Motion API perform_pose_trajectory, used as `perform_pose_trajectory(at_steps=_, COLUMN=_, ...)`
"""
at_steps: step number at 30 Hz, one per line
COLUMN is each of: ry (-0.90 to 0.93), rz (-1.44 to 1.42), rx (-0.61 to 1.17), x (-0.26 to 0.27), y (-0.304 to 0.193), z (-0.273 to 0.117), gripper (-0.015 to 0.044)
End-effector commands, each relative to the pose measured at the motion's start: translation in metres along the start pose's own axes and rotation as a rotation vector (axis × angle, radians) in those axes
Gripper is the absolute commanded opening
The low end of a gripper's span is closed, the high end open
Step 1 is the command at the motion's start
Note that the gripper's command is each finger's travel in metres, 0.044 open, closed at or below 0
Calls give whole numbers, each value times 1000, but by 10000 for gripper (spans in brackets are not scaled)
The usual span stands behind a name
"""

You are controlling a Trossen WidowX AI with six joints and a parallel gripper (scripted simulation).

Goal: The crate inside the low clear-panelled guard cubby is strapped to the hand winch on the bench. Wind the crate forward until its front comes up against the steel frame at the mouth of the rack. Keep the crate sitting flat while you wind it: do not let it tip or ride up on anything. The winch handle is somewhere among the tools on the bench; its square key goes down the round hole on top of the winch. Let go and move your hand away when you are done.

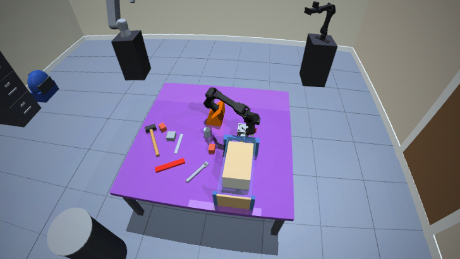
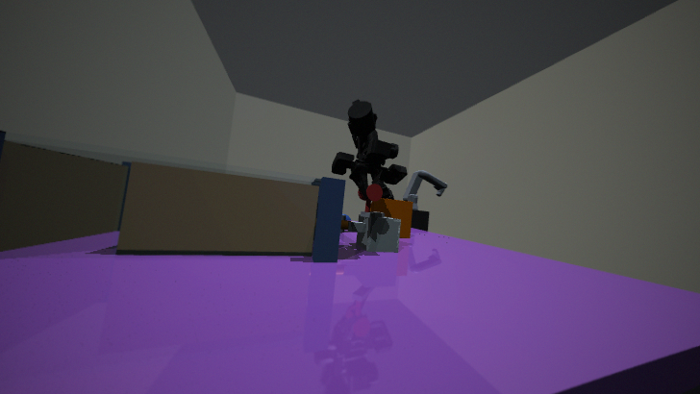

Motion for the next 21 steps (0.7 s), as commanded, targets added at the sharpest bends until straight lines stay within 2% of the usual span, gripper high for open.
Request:
perform_pose_trajectory(at_steps=1, ry=47, rz=-36, rx=-21, x=23, y=12, z=4, gripper=0)
perform_pose_trajectory(at_steps=21, ry=48, rz=-36, rx=-21, x=33, y=16, z=6, gripper=0)
Point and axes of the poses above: the point midway between the two fingers, 35 mm back from their tips, its own z axis out along the fingers, its own x axis across the jaws, y = z × x, the point moved 2 cm from there along -z, back along the fingers, and after that the axes turned 2 degrees about z, right-handed, at the moved point
